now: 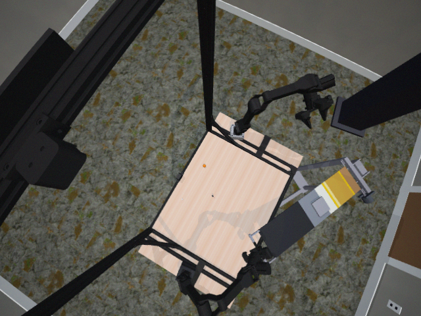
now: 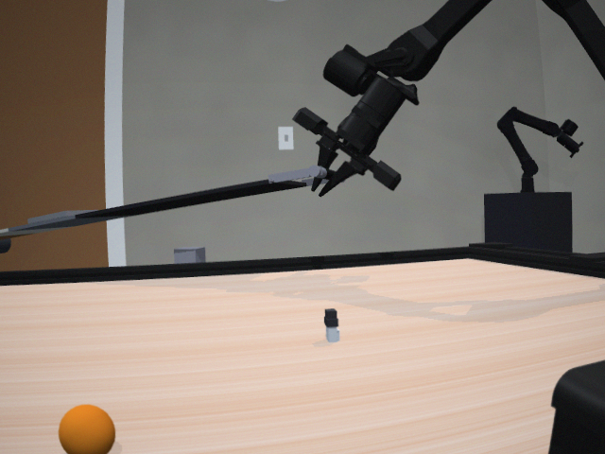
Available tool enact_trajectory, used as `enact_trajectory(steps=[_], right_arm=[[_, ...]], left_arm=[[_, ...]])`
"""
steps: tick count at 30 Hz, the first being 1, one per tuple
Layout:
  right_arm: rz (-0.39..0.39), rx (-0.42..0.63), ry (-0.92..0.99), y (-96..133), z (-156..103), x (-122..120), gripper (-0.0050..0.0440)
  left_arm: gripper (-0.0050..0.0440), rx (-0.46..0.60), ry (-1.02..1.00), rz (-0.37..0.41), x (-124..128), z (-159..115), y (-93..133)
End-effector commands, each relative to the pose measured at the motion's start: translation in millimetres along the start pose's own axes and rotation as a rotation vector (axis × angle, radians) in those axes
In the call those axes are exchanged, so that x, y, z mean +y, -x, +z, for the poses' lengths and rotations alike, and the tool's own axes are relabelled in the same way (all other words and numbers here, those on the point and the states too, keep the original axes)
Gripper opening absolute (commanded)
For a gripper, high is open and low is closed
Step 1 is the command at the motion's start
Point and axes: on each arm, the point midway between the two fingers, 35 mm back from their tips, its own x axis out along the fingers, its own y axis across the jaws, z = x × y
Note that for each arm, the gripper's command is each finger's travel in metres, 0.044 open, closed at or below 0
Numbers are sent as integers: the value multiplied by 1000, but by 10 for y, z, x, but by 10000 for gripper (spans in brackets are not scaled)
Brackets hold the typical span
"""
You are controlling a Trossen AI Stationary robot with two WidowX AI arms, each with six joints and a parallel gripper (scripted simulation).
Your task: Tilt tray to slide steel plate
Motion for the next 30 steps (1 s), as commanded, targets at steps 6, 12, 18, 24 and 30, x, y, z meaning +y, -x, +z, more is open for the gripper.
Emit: enact_trajectory(steps=[6,12,18,24,30], right_arm=[[40,0,0,185,7,173,0],[45,0,0,189,7,178,0],[46,0,0,174,7,162,0],[13,0,0,-384,7,-372,0],[-41,0,0,-525,7,-494,0]], left_arm=[[440,-2,-2,0,0,3,2],[440,-2,-2,0,0,3,2],[440,-2,-2,0,0,3,2],[440,-2,-2,0,0,3,2],[440,-2,-2,0,0,3,2]])
